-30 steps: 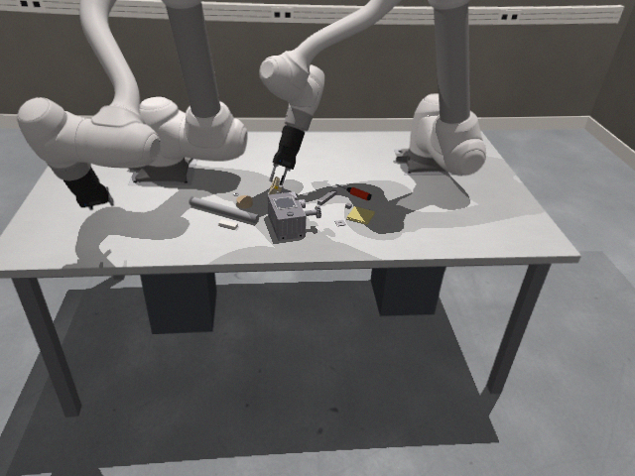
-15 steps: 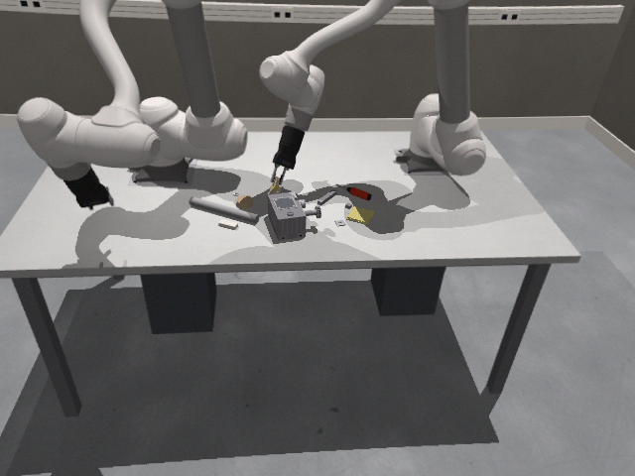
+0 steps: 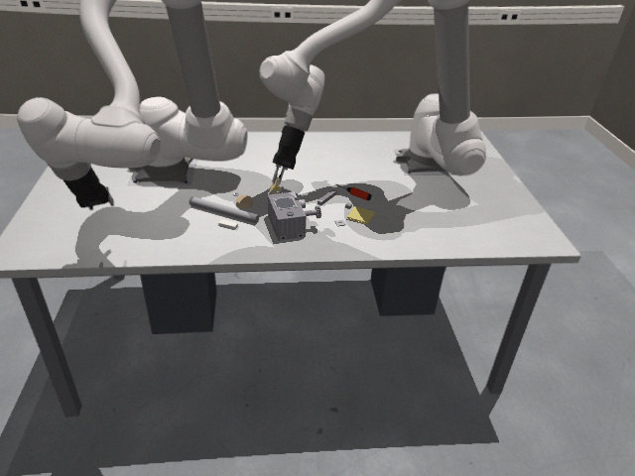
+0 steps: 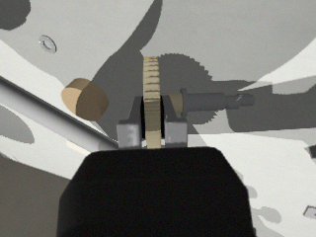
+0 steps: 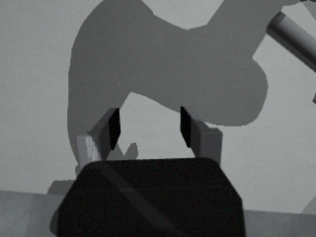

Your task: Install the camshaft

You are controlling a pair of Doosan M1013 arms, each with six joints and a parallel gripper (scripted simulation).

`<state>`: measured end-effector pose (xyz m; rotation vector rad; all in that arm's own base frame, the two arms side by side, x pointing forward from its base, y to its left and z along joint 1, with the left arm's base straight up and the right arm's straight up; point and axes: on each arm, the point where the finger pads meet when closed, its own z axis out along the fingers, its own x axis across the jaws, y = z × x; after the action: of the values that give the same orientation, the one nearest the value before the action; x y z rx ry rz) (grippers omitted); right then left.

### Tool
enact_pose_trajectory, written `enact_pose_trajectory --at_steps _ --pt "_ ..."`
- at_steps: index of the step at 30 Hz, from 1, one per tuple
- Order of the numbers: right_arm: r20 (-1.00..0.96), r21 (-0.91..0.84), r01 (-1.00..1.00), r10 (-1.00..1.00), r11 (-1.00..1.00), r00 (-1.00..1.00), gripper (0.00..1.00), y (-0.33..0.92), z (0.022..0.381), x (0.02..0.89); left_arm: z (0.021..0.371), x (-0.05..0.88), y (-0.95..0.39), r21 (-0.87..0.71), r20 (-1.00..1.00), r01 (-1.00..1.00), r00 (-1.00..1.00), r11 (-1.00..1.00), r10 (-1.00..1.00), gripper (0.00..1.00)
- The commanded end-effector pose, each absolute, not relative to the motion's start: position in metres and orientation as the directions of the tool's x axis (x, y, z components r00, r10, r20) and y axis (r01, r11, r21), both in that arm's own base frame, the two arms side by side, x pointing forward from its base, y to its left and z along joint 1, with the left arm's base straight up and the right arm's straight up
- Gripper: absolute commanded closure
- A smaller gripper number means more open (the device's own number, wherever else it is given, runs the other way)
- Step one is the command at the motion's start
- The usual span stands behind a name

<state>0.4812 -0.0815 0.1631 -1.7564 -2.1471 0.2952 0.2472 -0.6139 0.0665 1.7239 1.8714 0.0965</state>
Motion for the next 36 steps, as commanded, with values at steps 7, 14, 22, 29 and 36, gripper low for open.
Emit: enact_pose_trajectory --at_steps 7,14,22,29,36 --pt "0.136 -0.374 0.904 0.976 0.210 -0.170 0.00 -0.082 0.164 0.482 0.067 0.247 -0.614 0.431 -0.367 0.888 0.010 0.160 0.930 0.71" --pt "0.136 -0.374 0.904 0.976 0.210 -0.170 0.00 -0.082 0.164 0.482 0.067 0.247 -0.614 0.431 -0.367 0.888 0.010 0.160 0.930 0.71" --pt "0.136 -0.374 0.904 0.976 0.210 -0.170 0.00 -0.082 0.164 0.482 0.069 0.247 -0.614 0.431 -0.367 0.888 0.010 0.160 0.930 0.71" --pt "0.136 -0.374 0.904 0.976 0.210 -0.170 0.00 -0.082 0.164 0.482 0.075 0.247 -0.614 0.431 -0.367 0.888 0.010 0.160 0.930 0.71" --pt "0.136 -0.374 0.904 0.976 0.210 -0.170 0.00 -0.082 0.164 0.482 0.090 0.247 -0.614 0.431 -0.367 0.888 0.010 0.160 0.930 0.71"
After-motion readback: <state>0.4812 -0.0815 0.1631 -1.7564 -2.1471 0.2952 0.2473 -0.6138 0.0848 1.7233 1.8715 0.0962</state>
